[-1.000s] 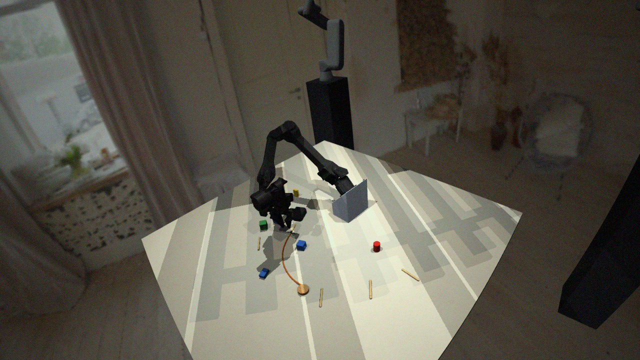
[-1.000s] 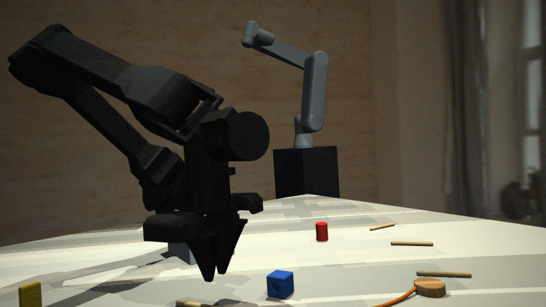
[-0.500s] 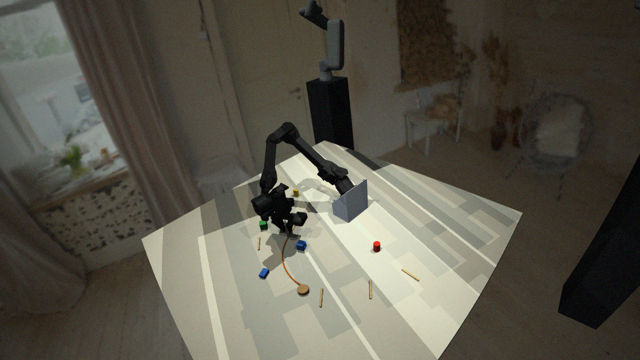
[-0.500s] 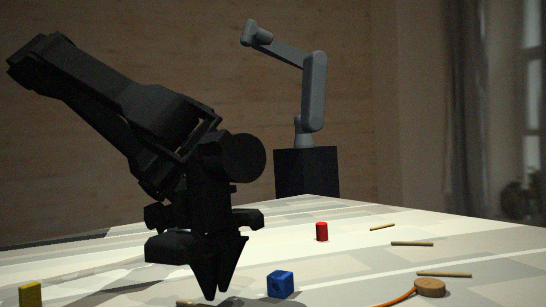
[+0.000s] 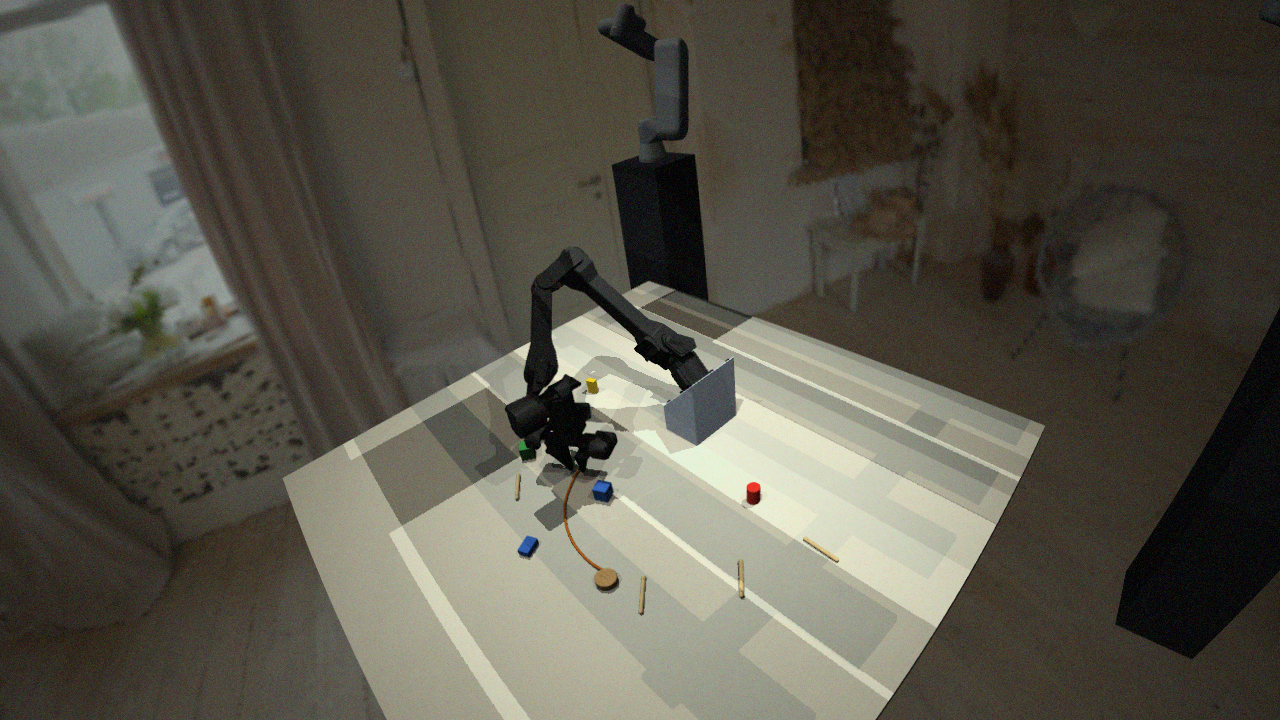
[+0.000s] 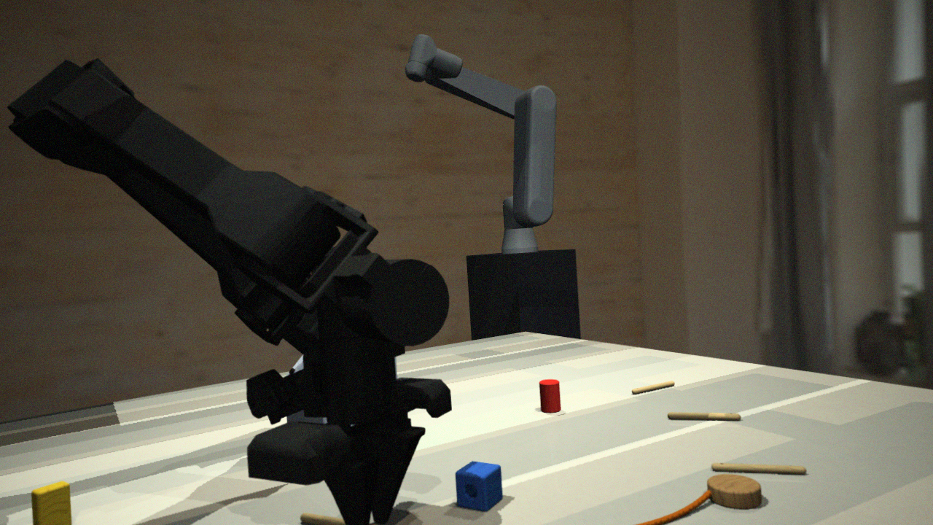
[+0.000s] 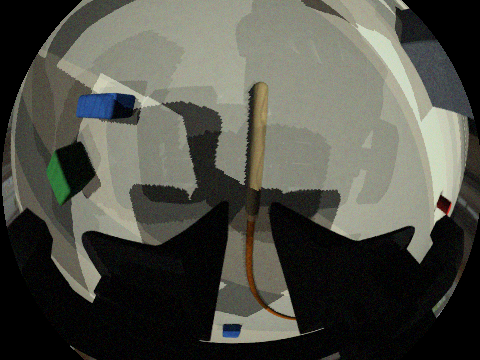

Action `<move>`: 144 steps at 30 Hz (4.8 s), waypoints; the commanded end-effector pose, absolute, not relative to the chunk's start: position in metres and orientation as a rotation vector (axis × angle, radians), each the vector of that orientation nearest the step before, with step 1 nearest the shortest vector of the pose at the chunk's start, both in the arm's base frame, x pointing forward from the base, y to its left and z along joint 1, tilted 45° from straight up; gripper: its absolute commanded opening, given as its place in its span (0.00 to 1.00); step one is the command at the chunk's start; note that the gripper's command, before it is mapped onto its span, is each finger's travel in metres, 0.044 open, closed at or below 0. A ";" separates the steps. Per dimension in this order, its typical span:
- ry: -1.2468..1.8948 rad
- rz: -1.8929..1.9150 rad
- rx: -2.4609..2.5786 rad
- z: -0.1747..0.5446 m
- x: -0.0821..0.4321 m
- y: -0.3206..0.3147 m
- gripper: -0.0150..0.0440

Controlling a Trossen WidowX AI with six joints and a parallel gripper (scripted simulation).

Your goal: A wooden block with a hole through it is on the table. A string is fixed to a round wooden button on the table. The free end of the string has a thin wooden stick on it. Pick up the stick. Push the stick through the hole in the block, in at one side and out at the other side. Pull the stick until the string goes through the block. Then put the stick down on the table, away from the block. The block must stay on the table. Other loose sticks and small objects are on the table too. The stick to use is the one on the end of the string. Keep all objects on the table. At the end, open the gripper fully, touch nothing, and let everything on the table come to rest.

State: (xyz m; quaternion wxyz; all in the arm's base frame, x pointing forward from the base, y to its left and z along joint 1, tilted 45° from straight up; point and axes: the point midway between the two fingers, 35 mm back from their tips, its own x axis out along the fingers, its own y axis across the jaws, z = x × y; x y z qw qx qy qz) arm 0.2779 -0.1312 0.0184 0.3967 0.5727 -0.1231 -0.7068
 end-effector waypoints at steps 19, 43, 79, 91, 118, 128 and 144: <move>-0.310 -1.793 1.449 0.019 0.278 -0.129 0.25; -0.306 -1.795 1.451 0.040 0.280 -0.107 0.25; -0.155 -1.783 1.323 0.055 0.281 -0.090 0.25; 0.215 -1.696 1.015 0.054 0.290 -0.088 0.25; 0.919 -1.328 0.287 0.050 0.310 -0.083 0.25; 1.133 -1.139 0.012 0.048 0.317 -0.081 0.25; 1.419 -0.783 -0.428 0.045 0.328 -0.078 0.25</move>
